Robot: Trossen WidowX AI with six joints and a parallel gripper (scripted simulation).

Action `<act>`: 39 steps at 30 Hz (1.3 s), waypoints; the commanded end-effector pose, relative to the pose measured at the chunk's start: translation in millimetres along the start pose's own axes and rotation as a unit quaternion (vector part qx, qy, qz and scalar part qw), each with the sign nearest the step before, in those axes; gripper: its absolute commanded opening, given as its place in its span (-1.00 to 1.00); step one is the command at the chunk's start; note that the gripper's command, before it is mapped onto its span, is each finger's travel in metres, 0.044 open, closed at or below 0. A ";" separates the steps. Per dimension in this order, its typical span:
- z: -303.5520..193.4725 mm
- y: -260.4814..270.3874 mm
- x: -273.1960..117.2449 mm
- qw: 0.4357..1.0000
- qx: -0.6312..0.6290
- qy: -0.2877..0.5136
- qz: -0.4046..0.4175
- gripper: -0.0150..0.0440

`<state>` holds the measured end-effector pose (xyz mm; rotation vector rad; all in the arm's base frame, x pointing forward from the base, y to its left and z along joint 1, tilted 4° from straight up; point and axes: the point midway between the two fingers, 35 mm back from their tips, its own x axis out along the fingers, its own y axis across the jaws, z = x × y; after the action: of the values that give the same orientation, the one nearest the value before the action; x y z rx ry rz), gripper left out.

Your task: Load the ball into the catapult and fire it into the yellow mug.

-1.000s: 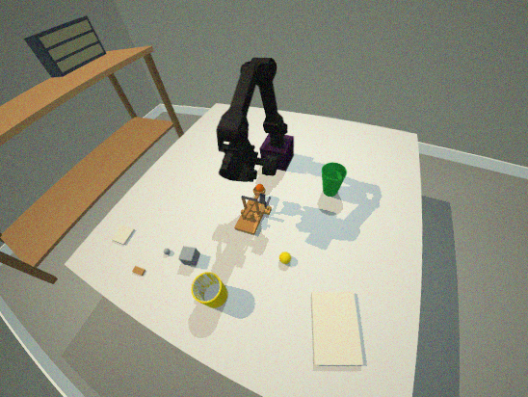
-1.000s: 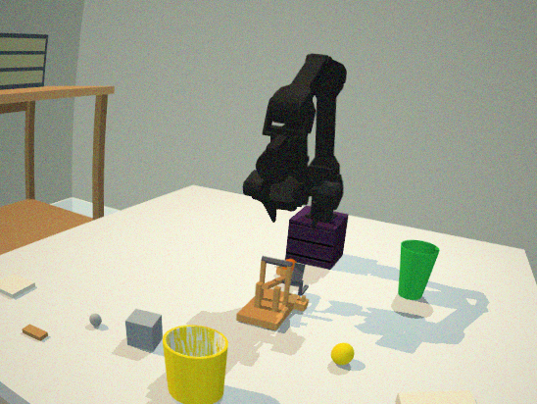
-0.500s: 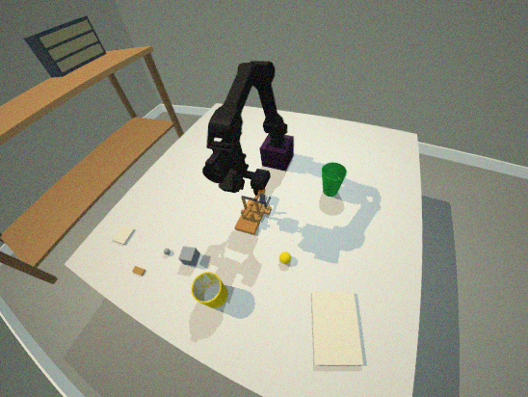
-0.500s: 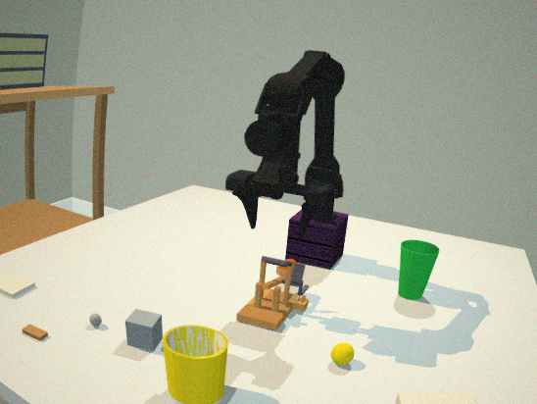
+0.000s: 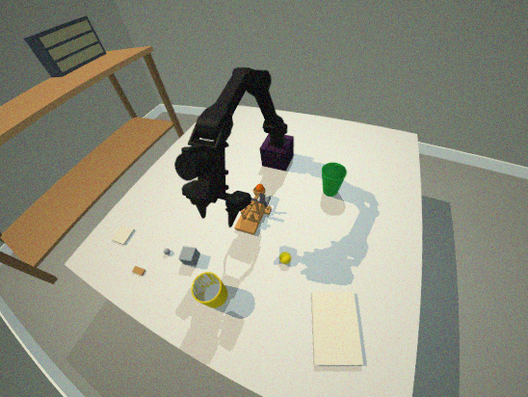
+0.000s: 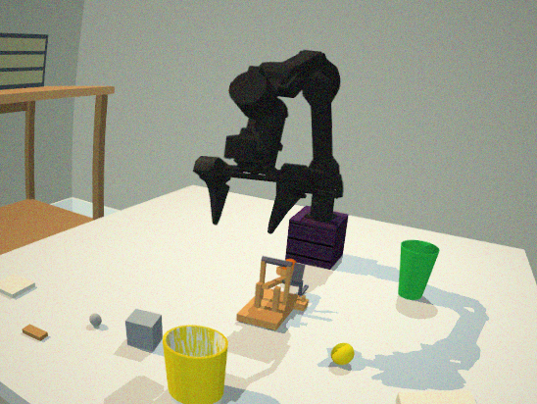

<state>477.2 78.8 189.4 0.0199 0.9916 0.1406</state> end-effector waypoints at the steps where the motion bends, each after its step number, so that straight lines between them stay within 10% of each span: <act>1: 43.9 3.5 -5.5 0.997 0.008 -0.075 0.011 1.00; 26: 87.0 6.3 -15.0 0.988 0.013 -0.150 0.021 1.00; 39: 87.0 6.3 -15.0 0.988 0.013 -0.150 0.021 -0.16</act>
<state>540.6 86.6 249.1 0.0770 0.6955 0.1557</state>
